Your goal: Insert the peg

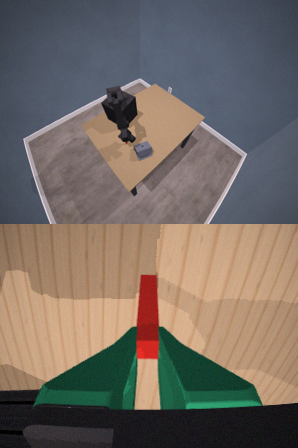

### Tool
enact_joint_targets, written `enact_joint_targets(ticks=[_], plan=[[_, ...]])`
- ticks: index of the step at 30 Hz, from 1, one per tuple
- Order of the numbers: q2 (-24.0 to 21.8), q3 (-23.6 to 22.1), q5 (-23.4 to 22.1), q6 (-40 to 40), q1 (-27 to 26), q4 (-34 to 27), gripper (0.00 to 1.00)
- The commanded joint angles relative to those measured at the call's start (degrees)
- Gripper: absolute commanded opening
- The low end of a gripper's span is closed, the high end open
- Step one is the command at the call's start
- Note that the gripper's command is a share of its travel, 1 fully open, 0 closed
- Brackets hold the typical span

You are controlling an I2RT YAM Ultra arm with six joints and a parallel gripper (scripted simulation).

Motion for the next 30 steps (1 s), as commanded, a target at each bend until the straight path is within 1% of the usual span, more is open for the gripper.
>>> enact_joint_targets(ticks=[1, 3, 6, 8, 9, 12, 17, 18, 19, 20, 21, 30], plan=[[-3.2, -1.9, -0.3, -0.3, 0.0, 0.5, 0.0], [-6.4, -3.3, -0.4, -0.4, 0.1, -0.5, 0.0], [-10.8, -4.3, -0.5, -0.3, 0.3, -3.5, 0.0], [-10.8, -4.3, -0.5, -0.3, 0.3, -3.5, 0.0], [-12.5, -4.4, -0.5, -0.2, 0.3, -5.2, 0.0], [-15.5, -4.5, -0.4, 0.0, 0.5, -8.0, 0.0], [-18.6, -4.3, -0.4, 0.1, 0.7, -11.4, 0.0], [-16.2, -3.9, 0.1, -0.2, 0.3, -7.5, 0.0], [-16.1, -4.7, 0.2, -0.7, 0.8, -6.9, 0.0], [-16.2, -5.1, 0.5, -1.1, 1.0, -6.6, 0.0], [-17.4, -5.3, 0.7, -1.6, 1.4, -6.3, 0.0], [-18.9, -6.9, 1.8, -5.4, 4.0, -4.0, 0.0]])
